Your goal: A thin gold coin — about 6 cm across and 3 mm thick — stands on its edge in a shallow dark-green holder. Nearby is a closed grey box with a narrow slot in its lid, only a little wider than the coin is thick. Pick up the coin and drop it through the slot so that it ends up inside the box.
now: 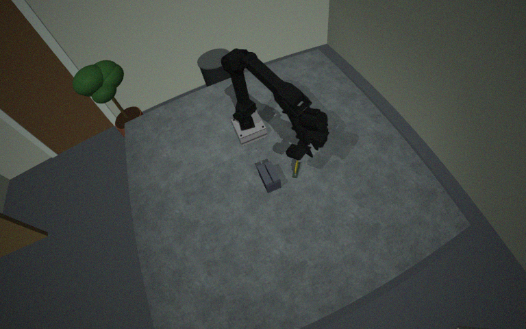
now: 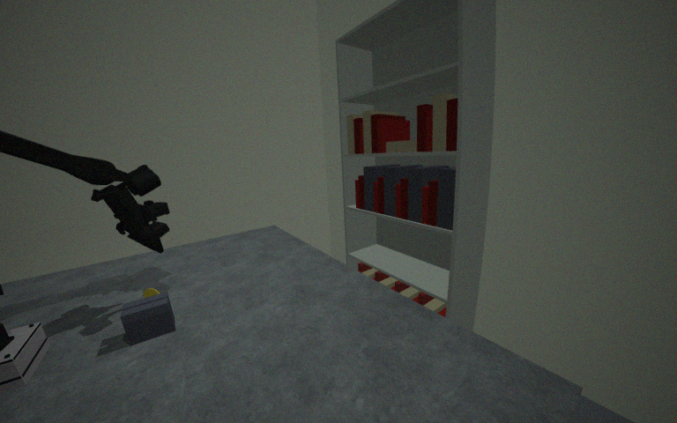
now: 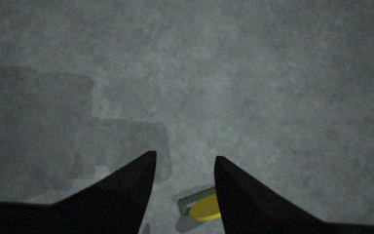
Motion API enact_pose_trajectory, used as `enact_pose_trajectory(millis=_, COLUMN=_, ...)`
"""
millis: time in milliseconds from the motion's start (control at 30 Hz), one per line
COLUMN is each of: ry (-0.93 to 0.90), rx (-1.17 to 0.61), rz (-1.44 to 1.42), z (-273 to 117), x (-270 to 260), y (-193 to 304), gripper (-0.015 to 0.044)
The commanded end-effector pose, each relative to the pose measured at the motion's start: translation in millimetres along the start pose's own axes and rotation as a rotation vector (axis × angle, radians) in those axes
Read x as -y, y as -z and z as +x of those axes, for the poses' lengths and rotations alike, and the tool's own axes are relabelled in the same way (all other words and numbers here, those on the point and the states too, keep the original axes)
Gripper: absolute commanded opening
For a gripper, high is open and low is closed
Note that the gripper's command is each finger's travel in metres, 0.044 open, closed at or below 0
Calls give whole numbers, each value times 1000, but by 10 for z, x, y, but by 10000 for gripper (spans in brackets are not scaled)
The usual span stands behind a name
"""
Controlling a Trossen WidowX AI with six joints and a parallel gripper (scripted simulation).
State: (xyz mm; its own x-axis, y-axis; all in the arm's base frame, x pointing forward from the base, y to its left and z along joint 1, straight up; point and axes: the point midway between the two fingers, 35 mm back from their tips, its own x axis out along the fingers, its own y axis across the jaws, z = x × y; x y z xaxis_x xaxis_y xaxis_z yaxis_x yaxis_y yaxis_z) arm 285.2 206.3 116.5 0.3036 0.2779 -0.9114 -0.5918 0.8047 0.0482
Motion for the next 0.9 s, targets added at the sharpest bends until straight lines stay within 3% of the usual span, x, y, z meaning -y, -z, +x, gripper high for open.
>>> enact_pose_trajectory(millis=0, ry=202, rx=-285, rz=904, z=-42, x=261, y=409, gripper=161)
enact_pose_trajectory(millis=133, ry=268, rx=-315, rz=1111, z=-68, x=288, y=481, gripper=161)
enact_pose_trajectory(millis=733, ry=271, rx=-316, rz=1117, z=-76, x=317, y=496, gripper=161)
enact_pose_trajectory(millis=867, ry=271, rx=-316, rz=1117, z=223, x=335, y=618, gripper=161)
